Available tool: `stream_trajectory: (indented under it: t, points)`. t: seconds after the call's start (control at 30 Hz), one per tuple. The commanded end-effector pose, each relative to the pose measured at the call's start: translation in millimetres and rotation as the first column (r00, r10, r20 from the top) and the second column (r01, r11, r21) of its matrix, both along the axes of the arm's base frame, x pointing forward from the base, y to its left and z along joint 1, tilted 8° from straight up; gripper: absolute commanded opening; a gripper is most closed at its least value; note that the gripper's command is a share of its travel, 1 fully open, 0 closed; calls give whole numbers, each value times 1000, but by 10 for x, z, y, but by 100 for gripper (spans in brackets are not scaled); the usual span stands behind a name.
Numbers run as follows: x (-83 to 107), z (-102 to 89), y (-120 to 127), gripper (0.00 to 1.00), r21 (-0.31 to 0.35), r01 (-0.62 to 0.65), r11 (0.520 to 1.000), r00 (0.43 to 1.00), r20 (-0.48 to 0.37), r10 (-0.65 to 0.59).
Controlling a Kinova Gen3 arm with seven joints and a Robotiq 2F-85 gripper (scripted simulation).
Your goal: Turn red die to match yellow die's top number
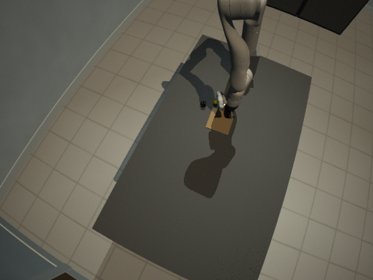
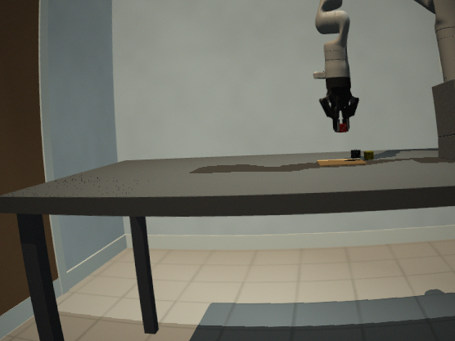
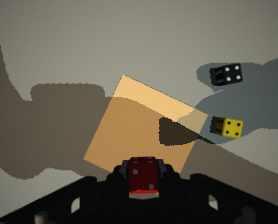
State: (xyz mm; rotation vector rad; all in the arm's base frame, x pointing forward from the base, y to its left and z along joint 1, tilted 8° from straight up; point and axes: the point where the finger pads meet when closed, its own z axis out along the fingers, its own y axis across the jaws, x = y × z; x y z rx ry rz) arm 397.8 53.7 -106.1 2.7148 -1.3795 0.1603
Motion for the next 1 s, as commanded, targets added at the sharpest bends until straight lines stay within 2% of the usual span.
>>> stream_trajectory:
  t: [0.0,0.67,0.97]
  points:
    - [66,23,-160,21,-1,3,1000,1000,5,-3]
    - [95,27,-214,21,-9,-24,1000,1000,7,24]
    - [94,9,-217,21,-39,-24,999,999,25,25]
